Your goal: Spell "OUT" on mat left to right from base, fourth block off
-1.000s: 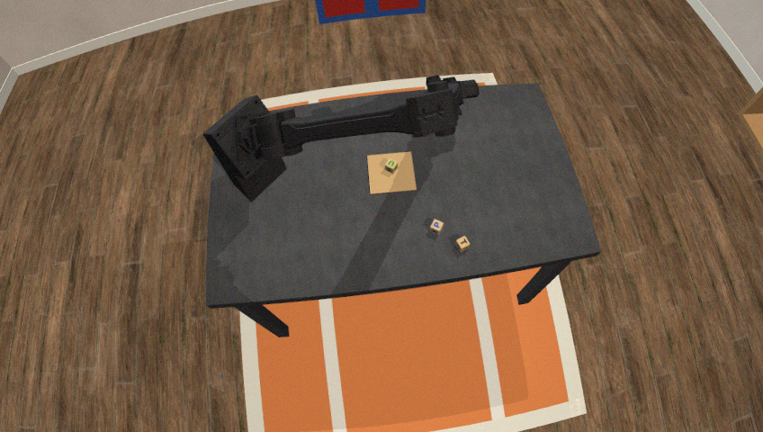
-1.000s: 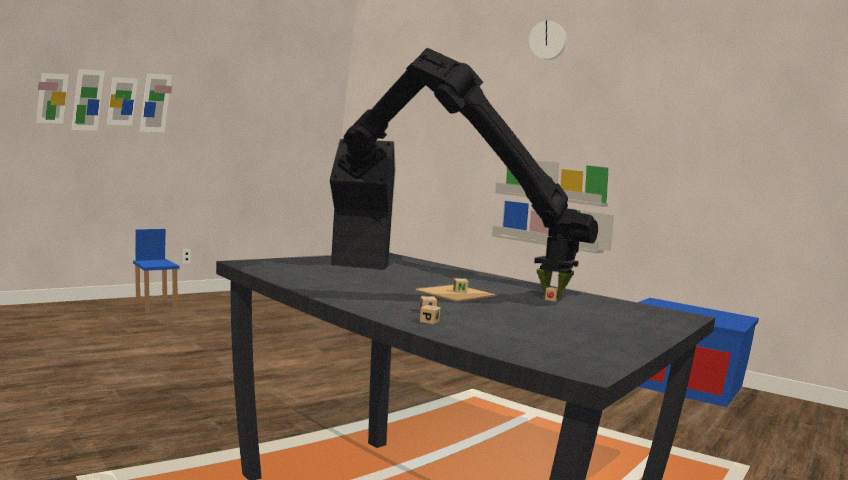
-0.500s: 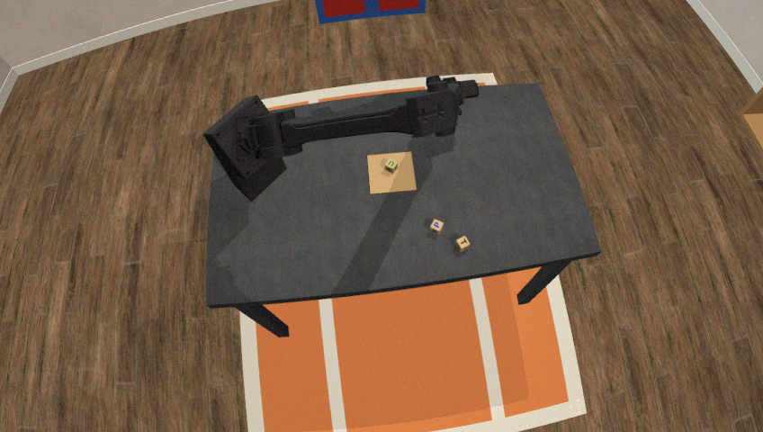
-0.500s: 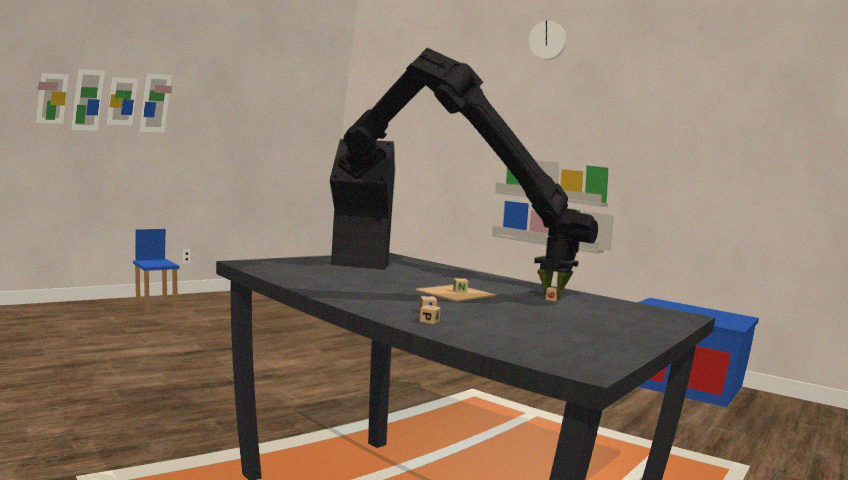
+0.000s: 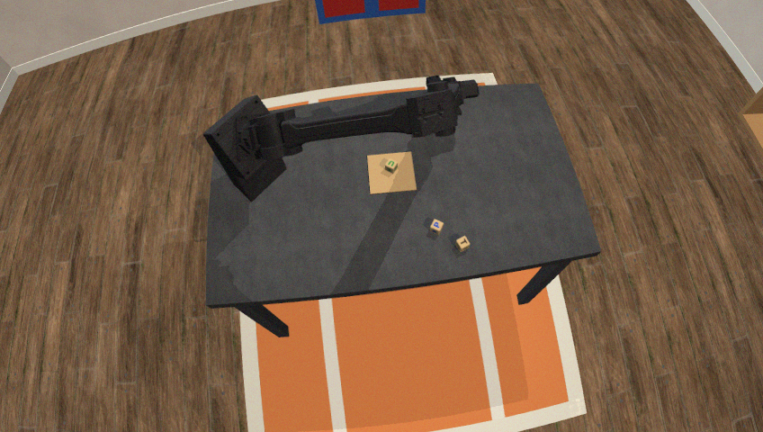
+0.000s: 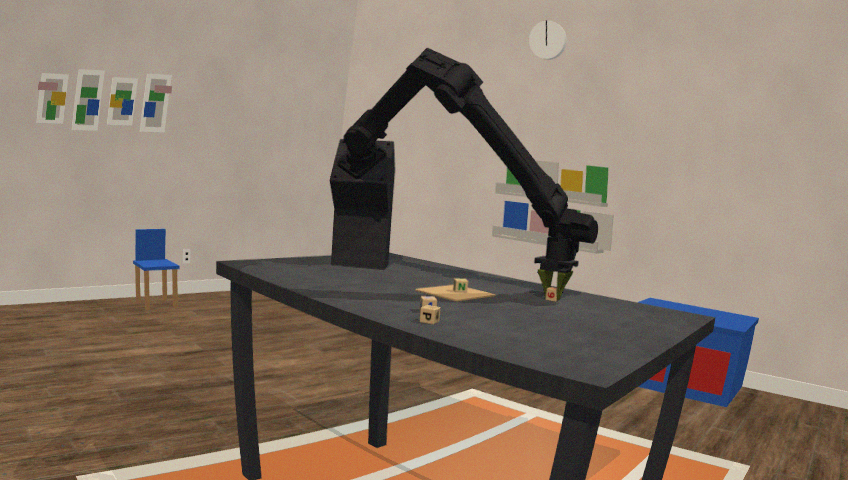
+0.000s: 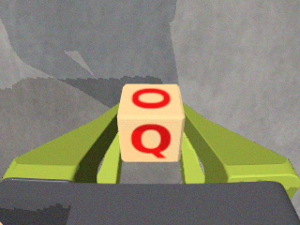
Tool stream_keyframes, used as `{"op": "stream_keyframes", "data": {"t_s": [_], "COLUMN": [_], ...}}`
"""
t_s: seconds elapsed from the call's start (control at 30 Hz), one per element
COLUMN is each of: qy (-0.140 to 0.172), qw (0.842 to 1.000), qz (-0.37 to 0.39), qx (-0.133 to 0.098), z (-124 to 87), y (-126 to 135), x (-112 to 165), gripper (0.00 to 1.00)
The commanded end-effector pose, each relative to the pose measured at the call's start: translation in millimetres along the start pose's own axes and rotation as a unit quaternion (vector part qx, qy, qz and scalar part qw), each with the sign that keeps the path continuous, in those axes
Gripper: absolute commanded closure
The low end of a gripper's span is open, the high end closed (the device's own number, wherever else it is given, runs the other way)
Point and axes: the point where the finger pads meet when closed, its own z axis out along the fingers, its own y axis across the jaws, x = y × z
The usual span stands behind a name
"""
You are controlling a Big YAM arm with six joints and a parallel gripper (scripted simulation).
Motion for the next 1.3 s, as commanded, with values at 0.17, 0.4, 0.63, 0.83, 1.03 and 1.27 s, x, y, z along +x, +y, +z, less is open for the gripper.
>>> {"op": "stream_keyframes", "data": {"t_s": [0.17, 0.4, 0.63, 0.83, 1.03, 1.27], "qy": [-0.003, -0.006, -0.006, -0.006, 0.001, -0.003], "qw": [1.000, 1.000, 1.000, 1.000, 1.000, 1.000], "qz": [-0.003, -0.001, 0.000, 0.006, 0.003, 0.000], "qx": [0.004, 0.016, 0.016, 0.019, -0.007, -0.001], "z": [-1, -49, -95, -120, -92, -100], "y": [-4, -10, -9, -15, 2, 0], "x": [-6, -6, -5, -2, 1, -6], "gripper": [0.75, 0.75, 0.75, 0.75, 0.75, 0.75]}}
